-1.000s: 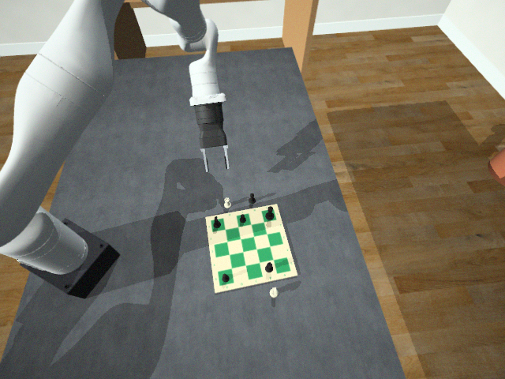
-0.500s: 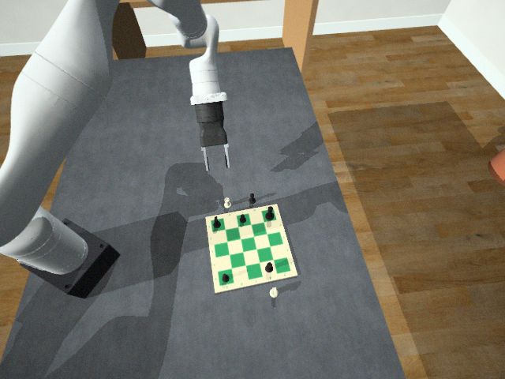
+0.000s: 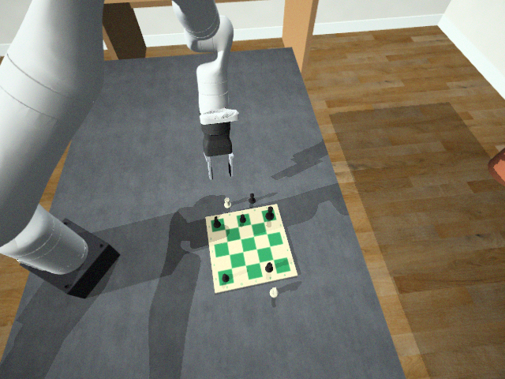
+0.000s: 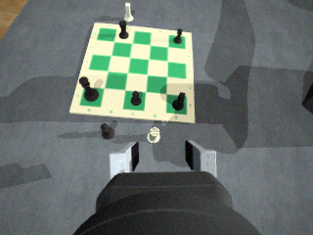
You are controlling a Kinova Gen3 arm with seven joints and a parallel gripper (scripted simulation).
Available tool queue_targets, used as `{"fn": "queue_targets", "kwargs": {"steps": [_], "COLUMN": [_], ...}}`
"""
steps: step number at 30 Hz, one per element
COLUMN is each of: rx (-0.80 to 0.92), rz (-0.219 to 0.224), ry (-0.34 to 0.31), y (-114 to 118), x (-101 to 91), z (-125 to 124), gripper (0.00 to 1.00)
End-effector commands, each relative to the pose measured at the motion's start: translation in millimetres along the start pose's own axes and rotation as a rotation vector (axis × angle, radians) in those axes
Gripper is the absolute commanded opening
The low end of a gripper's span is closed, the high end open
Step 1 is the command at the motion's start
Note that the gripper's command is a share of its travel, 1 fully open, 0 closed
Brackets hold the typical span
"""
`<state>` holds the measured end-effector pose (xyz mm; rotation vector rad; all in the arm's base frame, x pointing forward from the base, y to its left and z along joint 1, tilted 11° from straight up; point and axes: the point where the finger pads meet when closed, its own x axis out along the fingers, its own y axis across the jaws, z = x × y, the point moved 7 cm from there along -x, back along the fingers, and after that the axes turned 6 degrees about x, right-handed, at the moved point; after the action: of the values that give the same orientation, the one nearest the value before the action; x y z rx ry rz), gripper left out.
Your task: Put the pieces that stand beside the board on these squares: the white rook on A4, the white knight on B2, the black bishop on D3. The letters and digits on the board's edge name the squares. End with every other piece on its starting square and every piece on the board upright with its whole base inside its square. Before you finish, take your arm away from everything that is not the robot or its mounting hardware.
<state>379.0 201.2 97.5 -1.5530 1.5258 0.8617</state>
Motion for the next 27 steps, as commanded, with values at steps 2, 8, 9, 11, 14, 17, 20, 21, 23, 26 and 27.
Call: {"fn": "queue_targets", "kwargs": {"steps": [2, 8, 9, 11, 14, 17, 20, 21, 23, 26, 27], "rx": [0.023, 0.004, 0.002, -0.001, -0.004, -0.006, -0.007, -0.007, -0.007, -0.007, -0.007], "rz": [-0.012, -0.047, -0.053, -0.065, -0.075, -0.083, -0.088, -0.088, -0.089, -0.089, -0.089], "ry": [-0.115, -0.269, -0.287, -0.318, -0.341, -0.356, -0.367, -0.368, -0.369, -0.369, -0.369], "y": [-8.9, -3.0, -1.7, 0.7, 2.8, 4.2, 5.4, 5.5, 5.6, 5.6, 5.6], "x": [-8.7, -12.8, -13.5, -14.7, -15.7, -16.4, -16.9, -16.9, -17.0, -17.0, -17.0], "z": [-35.4, -64.0, -67.7, -74.0, -78.7, -81.9, -84.2, -84.4, -84.5, -84.5, -84.5], "gripper": [1.0, 1.0, 1.0, 1.0, 1.0, 1.0, 1.0, 1.0, 1.0, 1.0, 1.0]}}
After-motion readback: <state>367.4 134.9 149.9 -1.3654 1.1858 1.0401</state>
